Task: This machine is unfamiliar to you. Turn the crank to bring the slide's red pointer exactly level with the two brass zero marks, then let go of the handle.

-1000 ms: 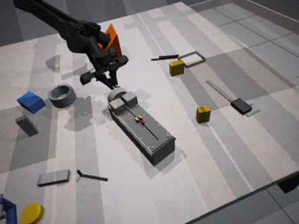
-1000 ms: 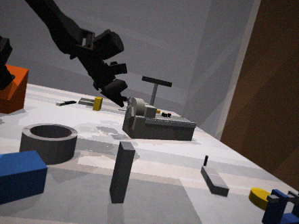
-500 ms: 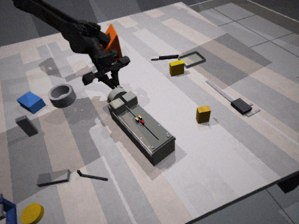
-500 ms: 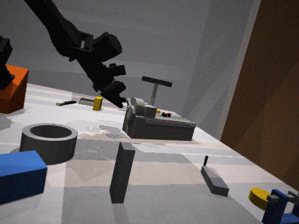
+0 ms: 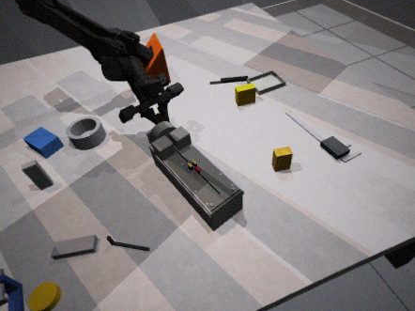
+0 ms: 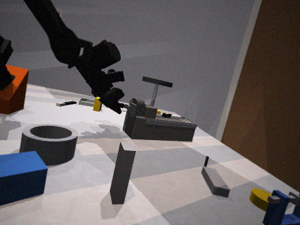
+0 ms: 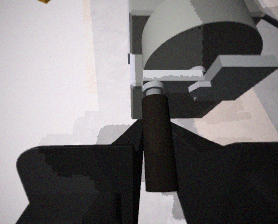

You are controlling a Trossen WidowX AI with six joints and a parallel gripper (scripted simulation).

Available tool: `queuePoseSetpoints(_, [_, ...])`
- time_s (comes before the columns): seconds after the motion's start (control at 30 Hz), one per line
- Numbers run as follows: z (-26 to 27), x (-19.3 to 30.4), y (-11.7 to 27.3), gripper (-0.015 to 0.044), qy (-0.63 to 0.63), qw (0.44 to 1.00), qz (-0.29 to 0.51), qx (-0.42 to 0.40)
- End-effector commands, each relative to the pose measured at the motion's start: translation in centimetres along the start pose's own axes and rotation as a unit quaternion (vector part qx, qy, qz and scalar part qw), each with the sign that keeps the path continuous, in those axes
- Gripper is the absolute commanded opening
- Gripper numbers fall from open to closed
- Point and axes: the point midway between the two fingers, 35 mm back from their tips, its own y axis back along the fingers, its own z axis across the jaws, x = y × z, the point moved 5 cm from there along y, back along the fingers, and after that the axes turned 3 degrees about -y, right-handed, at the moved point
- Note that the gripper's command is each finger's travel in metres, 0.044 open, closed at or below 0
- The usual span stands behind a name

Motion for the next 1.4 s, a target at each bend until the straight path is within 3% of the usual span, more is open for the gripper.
queuePoseSetpoints(0.0, [-0.1,0.7,-0.7,0.0000,0.002,1.000,0.003,-0.003])
queuePoseSetpoints(1.37, [-1.3,1.7,-1.7,0.0000,0.002,1.000,0.004,-0.003])
